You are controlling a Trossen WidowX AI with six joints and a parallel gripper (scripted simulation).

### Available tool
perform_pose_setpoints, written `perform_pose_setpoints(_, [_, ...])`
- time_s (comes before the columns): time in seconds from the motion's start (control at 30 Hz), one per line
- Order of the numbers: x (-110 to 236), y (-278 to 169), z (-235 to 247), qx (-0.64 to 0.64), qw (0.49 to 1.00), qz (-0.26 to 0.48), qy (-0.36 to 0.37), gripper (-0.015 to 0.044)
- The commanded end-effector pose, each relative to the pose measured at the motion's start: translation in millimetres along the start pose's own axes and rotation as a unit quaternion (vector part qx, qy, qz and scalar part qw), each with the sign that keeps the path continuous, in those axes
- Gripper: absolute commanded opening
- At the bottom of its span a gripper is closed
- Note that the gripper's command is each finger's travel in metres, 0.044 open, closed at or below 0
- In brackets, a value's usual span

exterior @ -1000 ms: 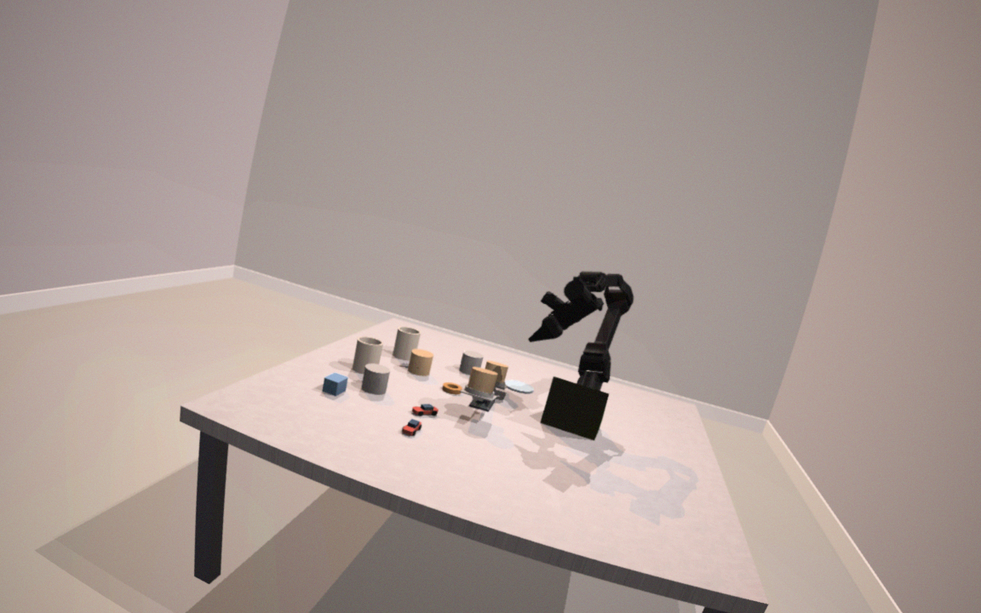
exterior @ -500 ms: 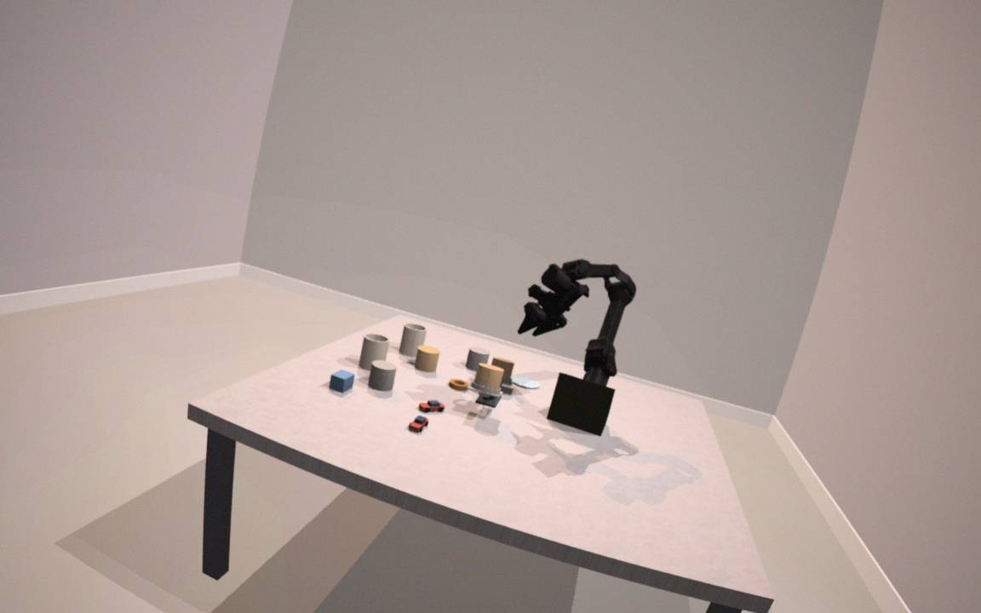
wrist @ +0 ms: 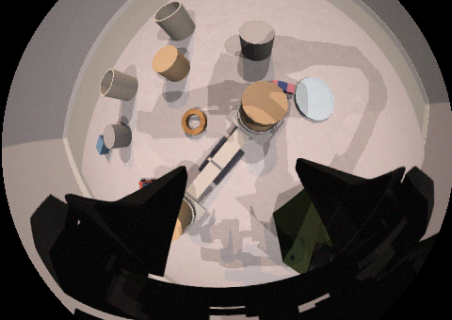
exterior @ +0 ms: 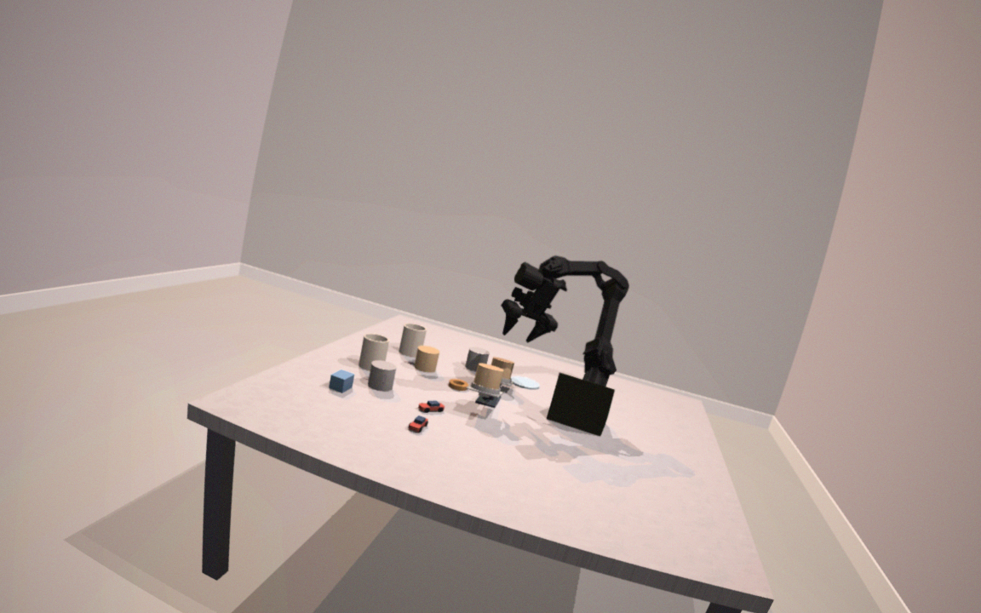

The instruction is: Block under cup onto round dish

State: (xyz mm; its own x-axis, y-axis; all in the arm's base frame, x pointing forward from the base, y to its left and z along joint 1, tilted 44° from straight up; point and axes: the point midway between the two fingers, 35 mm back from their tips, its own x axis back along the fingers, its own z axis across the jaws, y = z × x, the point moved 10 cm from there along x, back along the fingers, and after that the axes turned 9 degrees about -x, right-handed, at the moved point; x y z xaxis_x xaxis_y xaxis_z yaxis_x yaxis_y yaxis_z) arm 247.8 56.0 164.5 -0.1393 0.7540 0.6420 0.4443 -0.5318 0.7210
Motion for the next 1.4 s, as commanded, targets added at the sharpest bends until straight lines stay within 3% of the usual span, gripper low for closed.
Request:
perform_pose_setpoints(0.0, [-10, 15, 4, -0.051, 0.998, 0.016, -0.02, 0.044])
perform_pose_setpoints(0.67, [-81, 87, 0, -0.334, 0.928, 0.072, -0.148, 0.044])
perform_pose_setpoints(1.37, [-108, 84, -6, -0.343, 0.924, 0.073, -0.153, 0.044])
